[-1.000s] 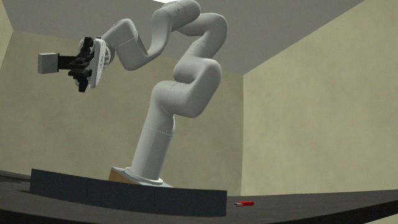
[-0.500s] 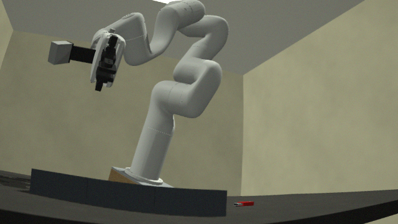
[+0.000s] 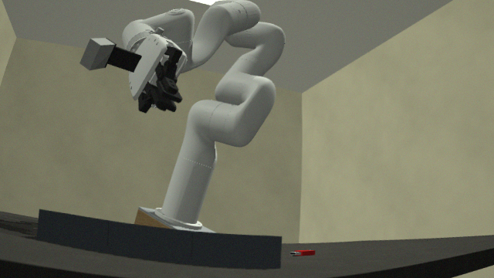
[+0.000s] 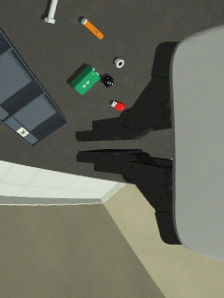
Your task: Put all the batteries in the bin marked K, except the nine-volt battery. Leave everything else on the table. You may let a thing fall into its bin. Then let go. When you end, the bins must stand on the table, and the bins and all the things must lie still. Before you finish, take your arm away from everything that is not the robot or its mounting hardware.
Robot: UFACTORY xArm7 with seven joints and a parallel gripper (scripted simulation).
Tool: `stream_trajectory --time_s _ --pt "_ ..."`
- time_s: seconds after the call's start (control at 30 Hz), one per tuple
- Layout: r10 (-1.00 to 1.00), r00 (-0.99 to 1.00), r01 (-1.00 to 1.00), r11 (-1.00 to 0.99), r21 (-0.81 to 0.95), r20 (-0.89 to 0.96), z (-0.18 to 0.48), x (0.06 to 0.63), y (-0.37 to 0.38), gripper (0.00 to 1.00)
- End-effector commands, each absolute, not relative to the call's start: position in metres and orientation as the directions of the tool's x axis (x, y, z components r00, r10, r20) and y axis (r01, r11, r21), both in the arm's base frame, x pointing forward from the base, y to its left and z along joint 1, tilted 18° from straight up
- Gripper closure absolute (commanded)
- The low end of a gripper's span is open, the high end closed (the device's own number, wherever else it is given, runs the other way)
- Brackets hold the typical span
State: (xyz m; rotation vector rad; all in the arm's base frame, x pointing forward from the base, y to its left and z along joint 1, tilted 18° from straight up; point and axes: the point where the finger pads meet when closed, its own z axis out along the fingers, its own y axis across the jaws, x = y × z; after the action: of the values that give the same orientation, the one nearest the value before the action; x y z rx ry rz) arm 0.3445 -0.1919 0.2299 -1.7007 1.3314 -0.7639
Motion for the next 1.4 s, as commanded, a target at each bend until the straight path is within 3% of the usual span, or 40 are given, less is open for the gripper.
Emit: stream_trajectory --time_s 0.0,0.77,1.37 --pt "-0.934 0.357 -0.479 -0.194 -0.856 0.012 0.234 0.349 -0.172 0.93" --pt "-0.698 0.702 -0.431 -0.577 -0.693 0.144 0.238 0.343 -0.102 0.93" --pt "-0.364 0.903 -0.244 -0.871 -0.427 0.226 0.245 0.326 -0.071 0.93"
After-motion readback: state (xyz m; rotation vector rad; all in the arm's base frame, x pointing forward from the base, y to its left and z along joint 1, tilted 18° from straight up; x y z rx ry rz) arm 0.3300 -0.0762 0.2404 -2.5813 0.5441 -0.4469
